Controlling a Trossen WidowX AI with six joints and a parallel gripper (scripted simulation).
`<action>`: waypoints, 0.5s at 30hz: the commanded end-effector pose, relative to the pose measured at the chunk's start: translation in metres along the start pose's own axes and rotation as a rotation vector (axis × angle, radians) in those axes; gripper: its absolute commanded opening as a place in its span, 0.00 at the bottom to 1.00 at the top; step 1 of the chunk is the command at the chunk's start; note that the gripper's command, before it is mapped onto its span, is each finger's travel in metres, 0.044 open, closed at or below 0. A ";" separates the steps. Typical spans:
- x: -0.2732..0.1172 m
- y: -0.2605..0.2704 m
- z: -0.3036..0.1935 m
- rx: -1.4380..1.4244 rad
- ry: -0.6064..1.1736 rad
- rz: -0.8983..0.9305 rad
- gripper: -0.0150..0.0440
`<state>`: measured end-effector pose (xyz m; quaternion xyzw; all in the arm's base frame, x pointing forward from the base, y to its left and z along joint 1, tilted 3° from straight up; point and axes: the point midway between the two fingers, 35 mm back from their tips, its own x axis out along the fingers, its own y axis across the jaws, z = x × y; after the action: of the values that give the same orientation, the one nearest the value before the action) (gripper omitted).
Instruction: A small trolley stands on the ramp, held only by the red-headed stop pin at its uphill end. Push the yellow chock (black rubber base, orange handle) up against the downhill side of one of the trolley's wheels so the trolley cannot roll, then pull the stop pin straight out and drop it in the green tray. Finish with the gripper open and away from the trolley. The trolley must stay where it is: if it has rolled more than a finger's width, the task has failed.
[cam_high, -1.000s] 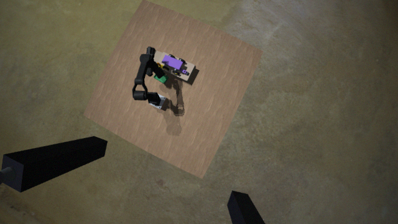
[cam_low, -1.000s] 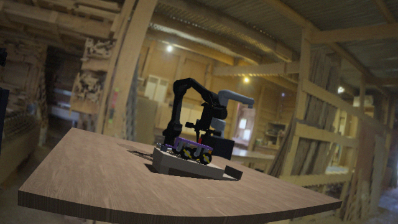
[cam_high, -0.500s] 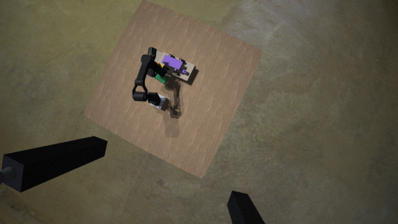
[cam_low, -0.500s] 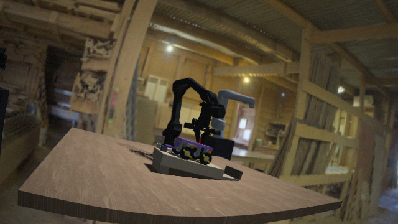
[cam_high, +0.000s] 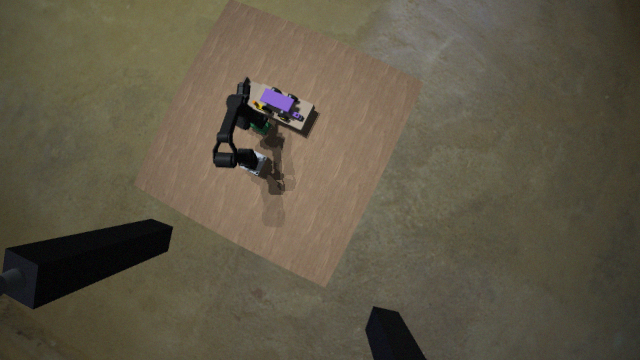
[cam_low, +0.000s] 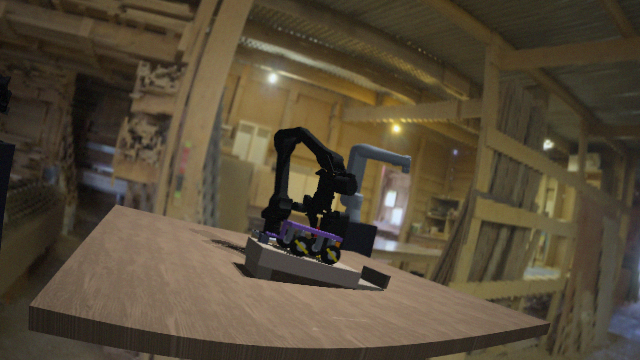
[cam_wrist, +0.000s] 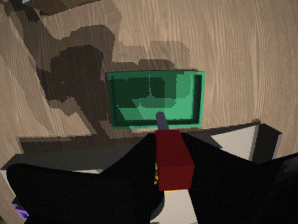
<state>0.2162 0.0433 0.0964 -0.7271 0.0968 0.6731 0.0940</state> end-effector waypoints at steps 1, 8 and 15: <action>0.002 -0.001 0.002 -0.009 0.000 -0.003 0.25; 0.019 0.004 0.001 -0.007 0.003 0.140 0.25; 0.039 0.013 0.001 -0.008 0.006 0.165 0.25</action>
<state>0.2160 0.0362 0.0670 -0.7204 0.1470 0.6765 0.0420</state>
